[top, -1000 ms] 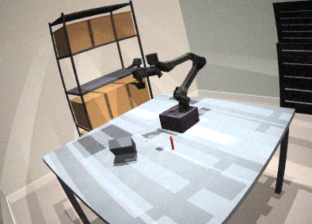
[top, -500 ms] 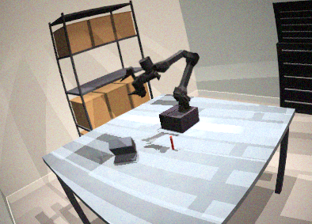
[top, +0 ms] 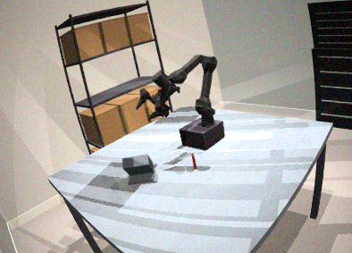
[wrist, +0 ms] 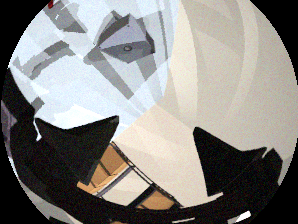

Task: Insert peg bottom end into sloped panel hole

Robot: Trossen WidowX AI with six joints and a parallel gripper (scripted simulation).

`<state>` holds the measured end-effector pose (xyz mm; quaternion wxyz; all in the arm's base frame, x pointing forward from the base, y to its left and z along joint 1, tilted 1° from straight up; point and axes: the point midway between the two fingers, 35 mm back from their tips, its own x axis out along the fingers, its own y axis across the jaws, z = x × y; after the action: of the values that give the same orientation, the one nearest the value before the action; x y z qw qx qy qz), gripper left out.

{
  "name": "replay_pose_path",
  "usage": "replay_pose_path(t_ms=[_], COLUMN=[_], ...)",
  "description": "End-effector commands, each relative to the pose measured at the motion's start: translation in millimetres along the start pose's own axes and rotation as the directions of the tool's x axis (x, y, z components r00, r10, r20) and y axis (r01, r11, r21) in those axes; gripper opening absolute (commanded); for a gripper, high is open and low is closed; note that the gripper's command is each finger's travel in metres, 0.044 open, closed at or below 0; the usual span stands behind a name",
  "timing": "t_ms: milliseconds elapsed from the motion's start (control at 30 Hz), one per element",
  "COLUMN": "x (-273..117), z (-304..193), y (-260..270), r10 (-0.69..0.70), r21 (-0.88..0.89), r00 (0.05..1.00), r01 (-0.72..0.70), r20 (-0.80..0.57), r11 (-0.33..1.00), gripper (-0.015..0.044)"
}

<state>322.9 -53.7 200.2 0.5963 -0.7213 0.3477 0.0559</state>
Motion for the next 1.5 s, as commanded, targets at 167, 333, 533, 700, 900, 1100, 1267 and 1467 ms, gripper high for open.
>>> replay_pose_path(t_ms=[167, 333, 533, 700, 900, 1100, 1267, 1467], x=[6.2, 6.0, 2.9, -2.6, -12.6, -23.3, -33.2, -46.3], z=[49.7, 75.4, 104.7, 128.5, 155.8, 176.9, 191.5, 205.5], y=[17.1, 28.9, 45.0, 60.3, 80.7, 101.5, 118.9, 140.4], r10=[0.129, 0.204, 0.299, 0.381, 0.48, 0.576, 0.652, 0.736], r21=[-0.218, -0.332, -0.463, -0.565, -0.675, -0.772, -0.84, -0.903], r00=[0.981, 0.955, 0.913, 0.867, 0.801, 0.73, 0.667, 0.587], r01=[-0.094, -0.126, -0.146, -0.147, -0.133, -0.105, -0.071, -0.02], r20=[0.148, 0.214, 0.278, 0.321, 0.359, 0.369, 0.361, 0.336], r11=[0.971, 0.935, 0.874, 0.812, 0.726, 0.627, 0.539, 0.429], gripper=[0.044, 0.044, 0.044, 0.044, 0.044, 0.044, 0.044, 0.044])
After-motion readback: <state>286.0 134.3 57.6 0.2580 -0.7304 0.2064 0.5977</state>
